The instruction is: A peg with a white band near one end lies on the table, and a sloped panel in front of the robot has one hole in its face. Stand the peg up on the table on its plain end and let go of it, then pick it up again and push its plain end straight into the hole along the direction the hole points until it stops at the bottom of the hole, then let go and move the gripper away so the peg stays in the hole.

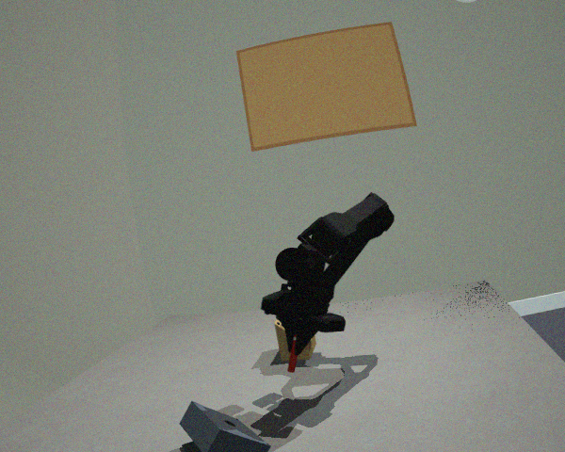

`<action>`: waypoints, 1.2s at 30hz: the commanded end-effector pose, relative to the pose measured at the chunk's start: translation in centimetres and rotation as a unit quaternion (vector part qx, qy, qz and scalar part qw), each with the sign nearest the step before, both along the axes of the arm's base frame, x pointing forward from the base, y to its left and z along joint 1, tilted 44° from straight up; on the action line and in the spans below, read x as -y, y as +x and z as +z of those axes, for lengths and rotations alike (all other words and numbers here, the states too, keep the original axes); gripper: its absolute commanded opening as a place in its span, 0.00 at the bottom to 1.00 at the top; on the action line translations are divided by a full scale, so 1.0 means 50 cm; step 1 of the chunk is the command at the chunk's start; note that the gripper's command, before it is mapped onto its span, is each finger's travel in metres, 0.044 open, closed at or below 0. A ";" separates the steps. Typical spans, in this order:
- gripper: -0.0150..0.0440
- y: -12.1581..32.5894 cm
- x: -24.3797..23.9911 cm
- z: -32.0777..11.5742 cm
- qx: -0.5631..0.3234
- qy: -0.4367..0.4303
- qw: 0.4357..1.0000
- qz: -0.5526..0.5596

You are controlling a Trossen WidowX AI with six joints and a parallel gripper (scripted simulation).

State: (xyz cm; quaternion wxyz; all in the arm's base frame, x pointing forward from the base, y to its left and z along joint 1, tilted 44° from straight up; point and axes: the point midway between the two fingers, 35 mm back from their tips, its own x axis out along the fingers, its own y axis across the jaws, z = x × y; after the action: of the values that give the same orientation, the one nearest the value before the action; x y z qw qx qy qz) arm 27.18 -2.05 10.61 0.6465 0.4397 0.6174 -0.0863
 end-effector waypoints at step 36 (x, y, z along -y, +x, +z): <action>0.25 0.162 0.068 -0.002 0.084 -0.094 0.982 -0.138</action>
State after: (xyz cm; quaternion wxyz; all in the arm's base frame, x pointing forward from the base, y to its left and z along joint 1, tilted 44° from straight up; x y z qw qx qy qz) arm 34.60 -5.13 10.27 0.7115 0.4605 0.4969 -0.1864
